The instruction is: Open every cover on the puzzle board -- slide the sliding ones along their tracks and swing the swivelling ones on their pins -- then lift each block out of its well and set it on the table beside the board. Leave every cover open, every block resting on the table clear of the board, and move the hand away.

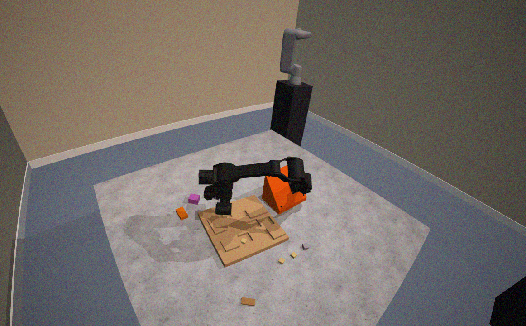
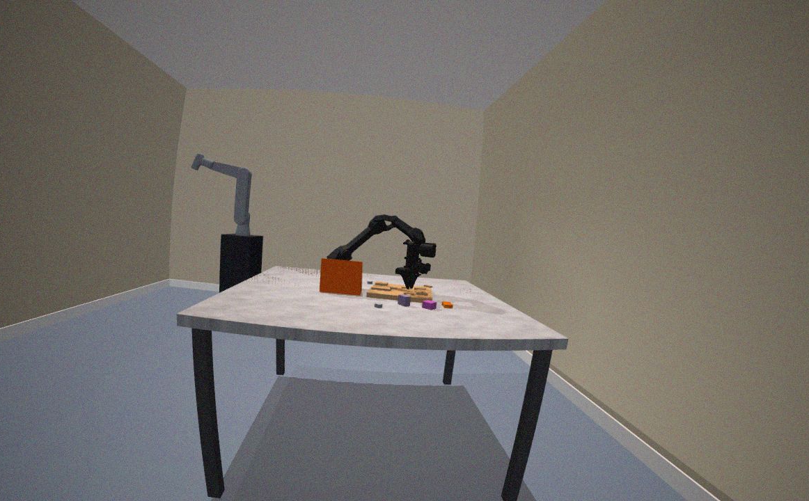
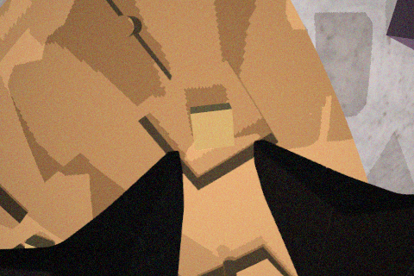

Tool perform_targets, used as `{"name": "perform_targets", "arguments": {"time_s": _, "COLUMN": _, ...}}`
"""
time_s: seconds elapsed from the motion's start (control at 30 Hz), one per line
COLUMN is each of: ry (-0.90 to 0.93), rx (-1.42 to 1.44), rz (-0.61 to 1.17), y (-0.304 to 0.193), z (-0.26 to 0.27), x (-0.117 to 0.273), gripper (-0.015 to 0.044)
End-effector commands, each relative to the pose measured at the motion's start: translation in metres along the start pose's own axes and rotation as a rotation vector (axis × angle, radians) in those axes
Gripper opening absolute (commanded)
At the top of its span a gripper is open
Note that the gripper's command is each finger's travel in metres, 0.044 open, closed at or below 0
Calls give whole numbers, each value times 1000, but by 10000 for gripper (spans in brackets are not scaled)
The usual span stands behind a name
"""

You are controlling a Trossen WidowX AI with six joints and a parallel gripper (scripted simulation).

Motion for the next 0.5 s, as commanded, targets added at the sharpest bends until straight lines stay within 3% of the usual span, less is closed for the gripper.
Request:
{"name": "perform_targets", "arguments": {"time_s": 0.0, "ry": 3, "rx": -4, "rz": 2, "y": 0, "z": 0, "x": -3, "gripper": 144}}
{"name": "perform_targets", "arguments": {"time_s": 0.47, "ry": 4, "rx": -4, "rz": 3, "y": -1, "z": 0, "x": -17, "gripper": 144}}
Point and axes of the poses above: the point midway between the two fingers, 35 mm back from their tips, its own x axis back along the fingers, its own z axis across the jaws, y = z × x, the point moved 9 cm from there along x, back along the fingers, and after that the axes turned 13 degrees about -x, right-handed, at the moved point
